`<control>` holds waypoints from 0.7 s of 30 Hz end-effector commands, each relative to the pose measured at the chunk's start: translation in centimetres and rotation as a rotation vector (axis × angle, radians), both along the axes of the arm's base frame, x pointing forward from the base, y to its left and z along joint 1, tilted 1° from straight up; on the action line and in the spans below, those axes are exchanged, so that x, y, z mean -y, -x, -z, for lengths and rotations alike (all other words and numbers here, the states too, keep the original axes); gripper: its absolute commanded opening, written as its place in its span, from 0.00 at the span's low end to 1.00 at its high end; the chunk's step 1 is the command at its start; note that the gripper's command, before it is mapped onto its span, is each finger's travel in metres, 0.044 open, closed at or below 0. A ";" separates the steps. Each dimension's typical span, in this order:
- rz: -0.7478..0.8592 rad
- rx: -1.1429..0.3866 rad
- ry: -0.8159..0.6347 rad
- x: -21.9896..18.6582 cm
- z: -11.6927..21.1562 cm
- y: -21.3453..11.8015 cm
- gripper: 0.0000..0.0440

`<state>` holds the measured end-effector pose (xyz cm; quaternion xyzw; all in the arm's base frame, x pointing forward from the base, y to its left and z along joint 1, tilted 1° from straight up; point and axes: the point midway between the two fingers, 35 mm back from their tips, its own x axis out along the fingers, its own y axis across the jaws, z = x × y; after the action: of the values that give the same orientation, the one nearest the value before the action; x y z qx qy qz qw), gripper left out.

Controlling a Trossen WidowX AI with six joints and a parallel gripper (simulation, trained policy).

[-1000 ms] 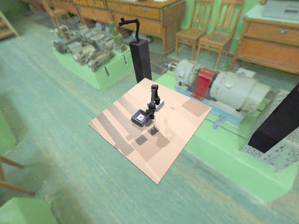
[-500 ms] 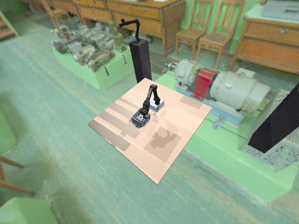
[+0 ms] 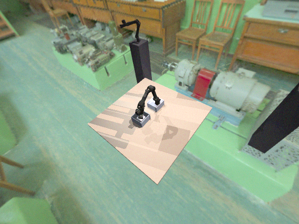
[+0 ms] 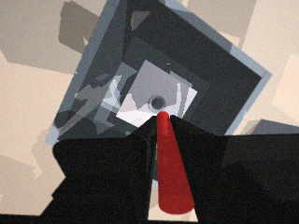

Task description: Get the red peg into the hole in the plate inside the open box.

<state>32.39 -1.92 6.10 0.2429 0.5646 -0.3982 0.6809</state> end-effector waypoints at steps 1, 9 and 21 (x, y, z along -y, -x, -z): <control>-0.020 -0.009 -0.017 0.5 0.9 -0.3 0.00; -0.081 -0.047 -0.068 1.2 3.5 -0.6 0.16; -0.107 -0.048 -0.134 2.2 3.5 -3.3 0.64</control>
<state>35.22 -4.05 2.55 0.2445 0.6142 -0.3338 0.6720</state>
